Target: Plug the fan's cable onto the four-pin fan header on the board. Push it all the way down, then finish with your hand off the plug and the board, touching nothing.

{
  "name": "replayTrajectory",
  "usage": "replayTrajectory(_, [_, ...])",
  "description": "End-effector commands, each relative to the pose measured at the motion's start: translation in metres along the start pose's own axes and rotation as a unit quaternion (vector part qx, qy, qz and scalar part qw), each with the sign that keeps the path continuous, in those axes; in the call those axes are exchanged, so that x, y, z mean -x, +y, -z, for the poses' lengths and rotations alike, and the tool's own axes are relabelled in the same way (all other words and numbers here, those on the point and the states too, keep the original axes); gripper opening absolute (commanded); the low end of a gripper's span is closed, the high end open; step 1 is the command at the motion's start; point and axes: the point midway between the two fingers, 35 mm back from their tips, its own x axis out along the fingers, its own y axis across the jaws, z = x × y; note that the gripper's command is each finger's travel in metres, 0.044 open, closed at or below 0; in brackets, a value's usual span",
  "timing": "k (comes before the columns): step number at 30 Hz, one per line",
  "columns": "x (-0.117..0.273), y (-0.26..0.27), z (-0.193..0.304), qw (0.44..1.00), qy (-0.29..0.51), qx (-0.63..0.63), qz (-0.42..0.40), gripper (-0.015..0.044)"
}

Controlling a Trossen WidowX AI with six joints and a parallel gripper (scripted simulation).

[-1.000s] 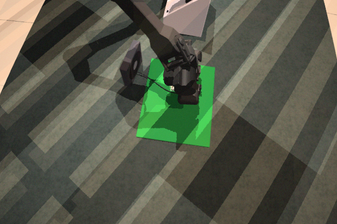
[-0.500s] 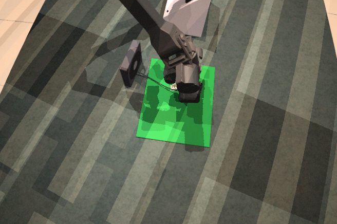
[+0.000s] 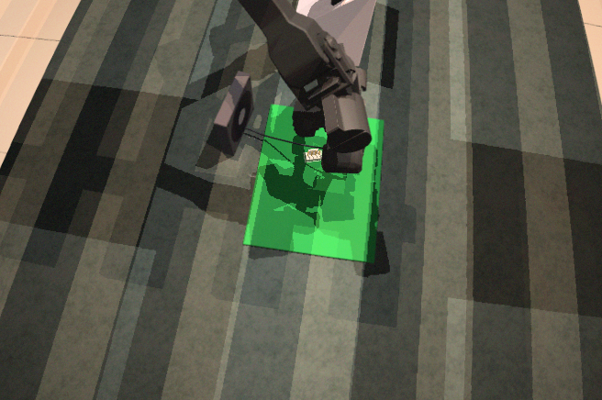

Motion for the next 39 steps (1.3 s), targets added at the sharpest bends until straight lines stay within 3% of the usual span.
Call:
replayTrajectory(1, [0.013, 0.0, 0.003, 1.0, 0.003, -0.003, -0.001, 0.0])
replayTrajectory(11, [0.034, -0.001, 0.007, 1.0, 0.001, 0.009, -0.001, 0.0])
replayTrajectory(25, [0.041, 0.033, -0.005, 0.97, -0.021, 0.243, -0.001, 0.0])
replayTrajectory(39, [0.047, 0.065, -0.02, 0.884, -0.04, 0.467, 0.012, 0.0])
